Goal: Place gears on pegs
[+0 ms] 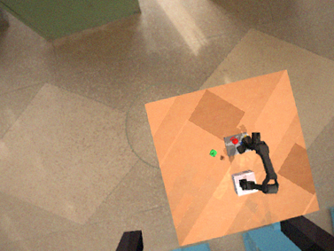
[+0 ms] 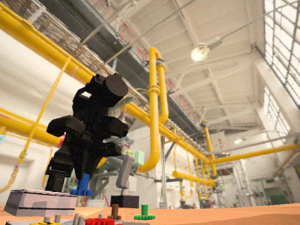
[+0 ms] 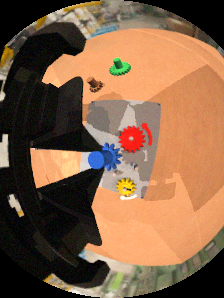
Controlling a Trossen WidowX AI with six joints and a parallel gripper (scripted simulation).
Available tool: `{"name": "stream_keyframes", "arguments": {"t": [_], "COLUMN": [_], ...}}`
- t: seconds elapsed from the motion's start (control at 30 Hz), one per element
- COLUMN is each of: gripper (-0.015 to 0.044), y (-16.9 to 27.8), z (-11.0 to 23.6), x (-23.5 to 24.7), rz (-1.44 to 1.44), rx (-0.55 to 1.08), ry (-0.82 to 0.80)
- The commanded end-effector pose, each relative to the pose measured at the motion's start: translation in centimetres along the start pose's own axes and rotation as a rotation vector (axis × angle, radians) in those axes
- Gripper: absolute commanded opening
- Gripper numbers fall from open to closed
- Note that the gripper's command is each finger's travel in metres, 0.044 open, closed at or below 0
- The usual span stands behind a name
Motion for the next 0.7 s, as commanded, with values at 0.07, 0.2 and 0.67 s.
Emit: {"name": "stream_keyframes", "arguments": {"t": [0.07, 0.2, 0.67], "gripper": [0.0, 0.0, 0.0], "y": [0.03, 0.03, 0.0], "z": [0.02, 0.02, -0.28], "x": [-0.07, -0.07, -0.07], "rz": [0.005, 0.005, 0.052], "rx": [0.001, 0.001, 0.001], "ry": [0.005, 0.005, 0.005]}}
Point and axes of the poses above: the point midway between the two fingers, 35 mm back from their tips, its own z axis back along the fingers, its own x axis across the jaws, y = z × x, the point moved 1 cm from there along z, back along the fingers, and after that the axes turned 10 degrees about z, right-handed, at the moved point
